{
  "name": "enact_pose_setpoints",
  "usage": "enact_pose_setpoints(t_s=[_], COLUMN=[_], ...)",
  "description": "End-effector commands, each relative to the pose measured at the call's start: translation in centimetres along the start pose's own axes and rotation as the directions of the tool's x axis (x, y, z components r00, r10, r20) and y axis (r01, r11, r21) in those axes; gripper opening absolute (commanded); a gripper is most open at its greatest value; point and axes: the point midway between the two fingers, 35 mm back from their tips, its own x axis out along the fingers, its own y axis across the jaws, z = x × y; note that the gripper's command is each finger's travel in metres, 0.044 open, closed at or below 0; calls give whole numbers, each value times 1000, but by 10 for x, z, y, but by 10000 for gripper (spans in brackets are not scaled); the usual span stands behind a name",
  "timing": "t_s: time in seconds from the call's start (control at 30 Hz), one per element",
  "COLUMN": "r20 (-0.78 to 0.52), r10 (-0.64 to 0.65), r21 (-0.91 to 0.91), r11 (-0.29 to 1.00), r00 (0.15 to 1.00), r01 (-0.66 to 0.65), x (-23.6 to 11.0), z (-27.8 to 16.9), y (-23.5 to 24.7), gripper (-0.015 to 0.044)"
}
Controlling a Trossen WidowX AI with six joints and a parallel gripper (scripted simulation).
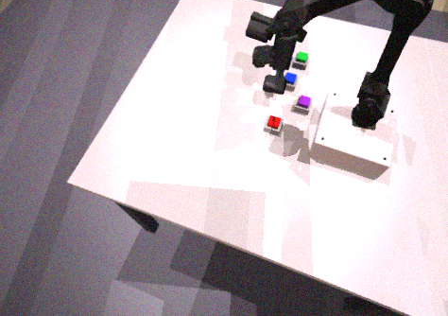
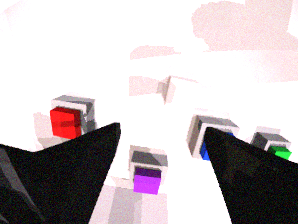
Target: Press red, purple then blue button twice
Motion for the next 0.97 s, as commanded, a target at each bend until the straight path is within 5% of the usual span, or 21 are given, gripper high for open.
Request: enact_pose_setpoints(t_s=[0.0,0.63,0.93], r20=[2,-18,-20], r10=[13,16,14], r21=[4,83,91], r11=[1000,996,996], r00=[1000,1000,1000], r01=[-13,-15,-12], x=[-9,-47,-51], z=[15,-1,-10], y=[41,223,242], gripper=[400,400,400])
